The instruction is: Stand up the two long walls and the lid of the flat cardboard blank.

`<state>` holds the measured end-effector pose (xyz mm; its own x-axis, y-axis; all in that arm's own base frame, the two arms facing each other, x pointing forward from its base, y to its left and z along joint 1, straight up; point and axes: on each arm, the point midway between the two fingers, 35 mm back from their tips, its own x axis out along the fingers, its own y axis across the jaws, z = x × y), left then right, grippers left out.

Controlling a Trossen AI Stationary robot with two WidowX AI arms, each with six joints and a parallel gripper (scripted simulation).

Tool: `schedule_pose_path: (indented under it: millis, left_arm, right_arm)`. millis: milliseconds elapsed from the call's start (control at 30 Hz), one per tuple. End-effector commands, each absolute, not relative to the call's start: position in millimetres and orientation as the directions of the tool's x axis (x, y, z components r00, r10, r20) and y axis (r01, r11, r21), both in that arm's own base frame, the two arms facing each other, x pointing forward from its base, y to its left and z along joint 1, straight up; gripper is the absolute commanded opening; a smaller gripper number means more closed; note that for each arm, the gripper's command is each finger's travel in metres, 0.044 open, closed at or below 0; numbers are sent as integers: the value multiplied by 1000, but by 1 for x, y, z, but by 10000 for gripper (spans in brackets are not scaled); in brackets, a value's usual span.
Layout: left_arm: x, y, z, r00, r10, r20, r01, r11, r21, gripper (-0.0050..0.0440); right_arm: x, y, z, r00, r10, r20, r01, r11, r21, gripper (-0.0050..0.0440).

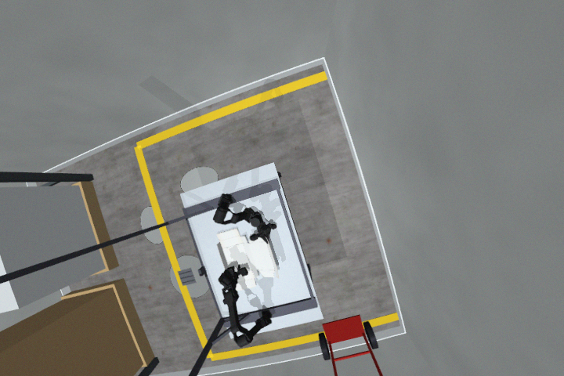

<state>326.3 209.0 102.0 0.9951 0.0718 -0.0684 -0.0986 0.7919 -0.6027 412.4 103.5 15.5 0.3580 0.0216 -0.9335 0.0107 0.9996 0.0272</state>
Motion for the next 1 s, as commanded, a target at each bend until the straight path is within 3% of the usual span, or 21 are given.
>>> schedule_pose_path:
  millis: [0, 967]
  left_arm:
    - [326, 214, 117, 994, 101, -48, -110, 807, -580, 0]
    - [328, 190, 153, 993, 104, -47, -112, 805, -583, 0]
  right_arm:
    - [387, 100, -24, 238, 9, -971, 7, 1000, 11, 203]
    - [389, 100, -22, 242, 8, -970, 8, 1000, 10, 203]
